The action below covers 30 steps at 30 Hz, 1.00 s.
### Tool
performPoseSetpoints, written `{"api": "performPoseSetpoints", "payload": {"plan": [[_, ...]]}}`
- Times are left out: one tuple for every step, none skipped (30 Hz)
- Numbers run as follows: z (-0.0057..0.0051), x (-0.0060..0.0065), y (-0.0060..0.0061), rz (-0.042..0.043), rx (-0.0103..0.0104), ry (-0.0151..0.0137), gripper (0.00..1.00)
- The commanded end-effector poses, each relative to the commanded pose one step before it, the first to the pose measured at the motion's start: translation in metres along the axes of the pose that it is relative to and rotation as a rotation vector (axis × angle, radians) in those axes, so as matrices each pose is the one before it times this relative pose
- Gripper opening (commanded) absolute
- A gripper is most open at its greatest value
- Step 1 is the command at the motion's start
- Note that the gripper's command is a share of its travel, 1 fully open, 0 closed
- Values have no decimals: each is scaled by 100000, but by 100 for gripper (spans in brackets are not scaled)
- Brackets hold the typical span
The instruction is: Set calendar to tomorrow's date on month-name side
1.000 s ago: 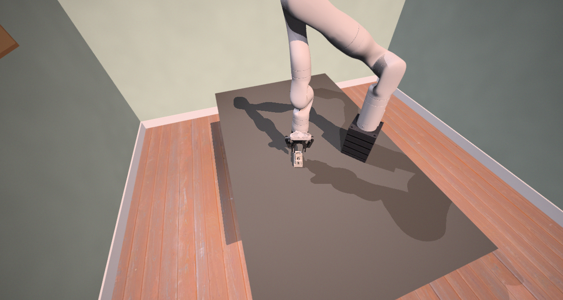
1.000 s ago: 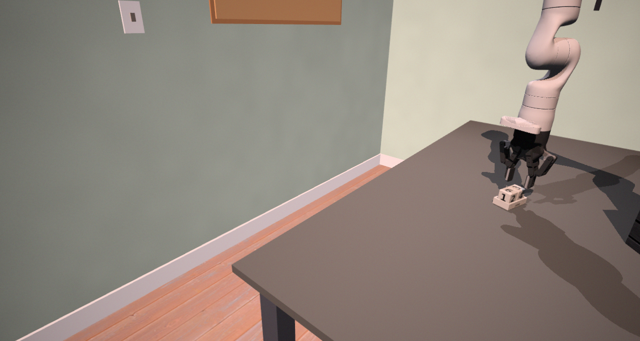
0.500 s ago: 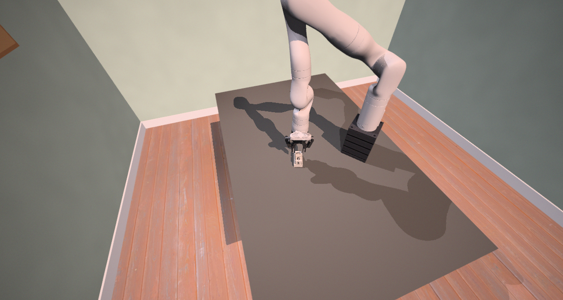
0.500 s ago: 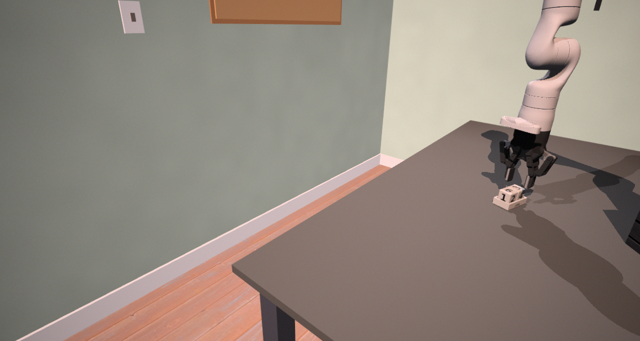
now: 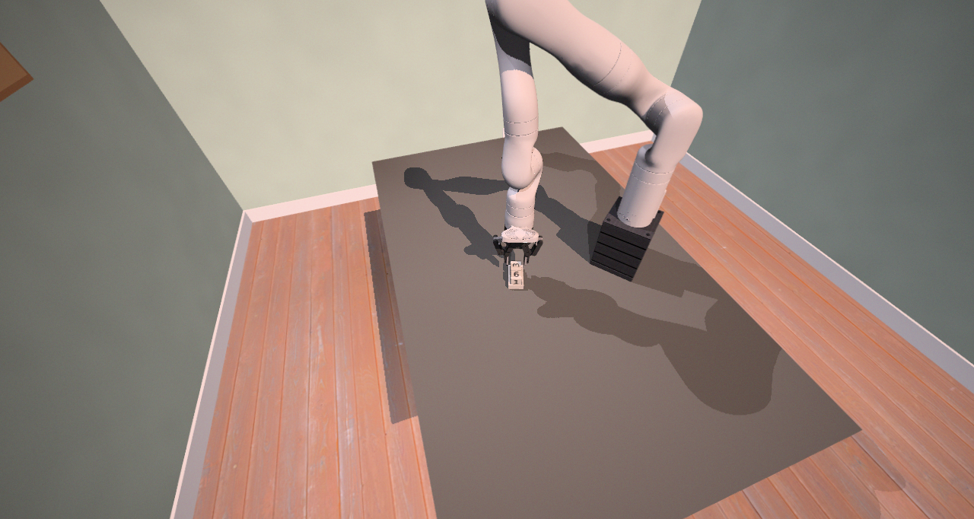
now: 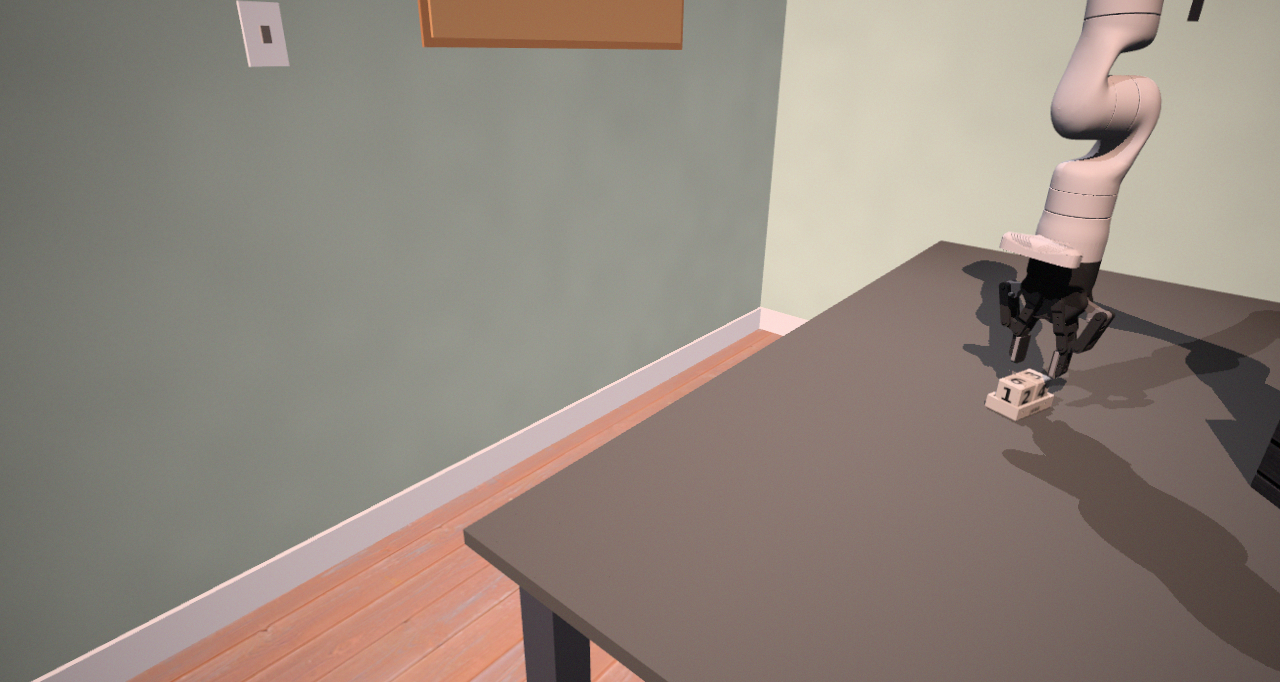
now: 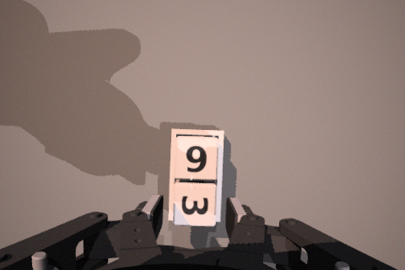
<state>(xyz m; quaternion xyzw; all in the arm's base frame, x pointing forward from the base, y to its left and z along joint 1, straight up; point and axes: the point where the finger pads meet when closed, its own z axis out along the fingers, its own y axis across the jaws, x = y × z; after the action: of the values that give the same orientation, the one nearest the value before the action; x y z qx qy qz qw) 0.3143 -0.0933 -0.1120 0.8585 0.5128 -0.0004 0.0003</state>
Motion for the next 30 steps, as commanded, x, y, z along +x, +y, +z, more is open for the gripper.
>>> {"api": "performPoseSetpoints", "payload": {"plan": [[-43, 11, 47, -1, -123, 28, 48], [0, 0, 0, 0, 0, 0, 48], [1, 0, 0, 0, 0, 0, 48], [7, 0, 0, 0, 0, 0, 48], [18, 0, 0, 0, 0, 0, 48], [32, 0, 0, 0, 0, 0, 48], [49, 0, 0, 0, 0, 0, 48], [68, 0, 0, 0, 0, 0, 48], [87, 0, 0, 0, 0, 0, 48], [106, 0, 0, 1, 0, 1, 48], [0, 0, 0, 0, 0, 0, 48], [0, 0, 0, 0, 0, 0, 48], [125, 0, 0, 0, 0, 0, 48], [142, 0, 0, -1, 0, -1, 48], [157, 0, 0, 0, 0, 1, 48], [169, 0, 0, 0, 0, 0, 48], [179, 0, 0, 0, 0, 0, 48], [186, 0, 0, 1, 0, 1, 48], [190, 0, 1, -1, 0, -1, 48], [190, 0, 0, 1, 0, 1, 48], [187, 0, 0, -1, 0, -1, 48], [180, 0, 0, 0, 0, 0, 48], [171, 0, 0, 0, 0, 0, 48], [158, 0, 0, 0, 0, -1, 48], [143, 0, 0, 0, 0, 1, 48], [126, 0, 0, 0, 0, 0, 48], [108, 0, 0, 0, 0, -1, 48], [0, 0, 0, 0, 0, 0, 48], [0, 0, 0, 0, 0, 0, 48], [89, 0, 0, 0, 0, 0, 48]]}}
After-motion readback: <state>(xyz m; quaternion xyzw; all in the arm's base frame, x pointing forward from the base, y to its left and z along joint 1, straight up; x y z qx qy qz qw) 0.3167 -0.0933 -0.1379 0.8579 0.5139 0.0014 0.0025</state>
